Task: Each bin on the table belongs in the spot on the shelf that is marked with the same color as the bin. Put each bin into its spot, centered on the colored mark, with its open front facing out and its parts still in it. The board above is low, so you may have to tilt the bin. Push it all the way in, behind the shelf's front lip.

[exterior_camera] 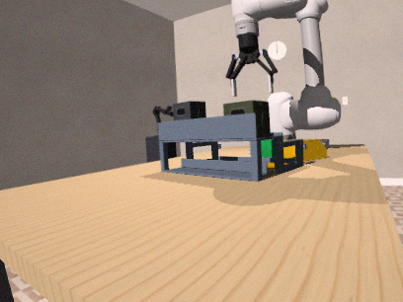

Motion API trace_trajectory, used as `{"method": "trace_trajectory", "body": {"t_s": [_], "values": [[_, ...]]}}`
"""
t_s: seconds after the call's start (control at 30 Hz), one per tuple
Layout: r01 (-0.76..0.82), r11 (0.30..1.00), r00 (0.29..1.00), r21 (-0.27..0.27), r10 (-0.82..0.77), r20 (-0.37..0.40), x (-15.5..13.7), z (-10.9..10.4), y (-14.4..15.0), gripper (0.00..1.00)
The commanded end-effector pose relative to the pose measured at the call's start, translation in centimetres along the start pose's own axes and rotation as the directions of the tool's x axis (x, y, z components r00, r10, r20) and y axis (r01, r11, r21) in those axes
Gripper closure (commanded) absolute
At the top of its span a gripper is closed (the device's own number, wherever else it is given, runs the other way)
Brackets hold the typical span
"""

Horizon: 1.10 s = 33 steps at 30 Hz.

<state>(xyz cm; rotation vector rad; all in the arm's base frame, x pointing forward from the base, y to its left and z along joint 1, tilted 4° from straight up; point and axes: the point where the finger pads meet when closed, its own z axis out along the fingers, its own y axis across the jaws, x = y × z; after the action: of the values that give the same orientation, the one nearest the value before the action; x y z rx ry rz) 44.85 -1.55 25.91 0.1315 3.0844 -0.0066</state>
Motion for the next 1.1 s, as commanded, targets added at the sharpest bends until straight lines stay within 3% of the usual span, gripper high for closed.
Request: {"method": "trace_trajectory", "body": {"t_s": [0.0,1.07], "values": [[-0.013,1.000,1.000,-0.006,0.013,0.009,-0.06,0.16,0.02,0.00],[-0.019,1.000,1.000,-0.008,0.019,0.013,-0.11,0.24,0.03,0.00]]}}
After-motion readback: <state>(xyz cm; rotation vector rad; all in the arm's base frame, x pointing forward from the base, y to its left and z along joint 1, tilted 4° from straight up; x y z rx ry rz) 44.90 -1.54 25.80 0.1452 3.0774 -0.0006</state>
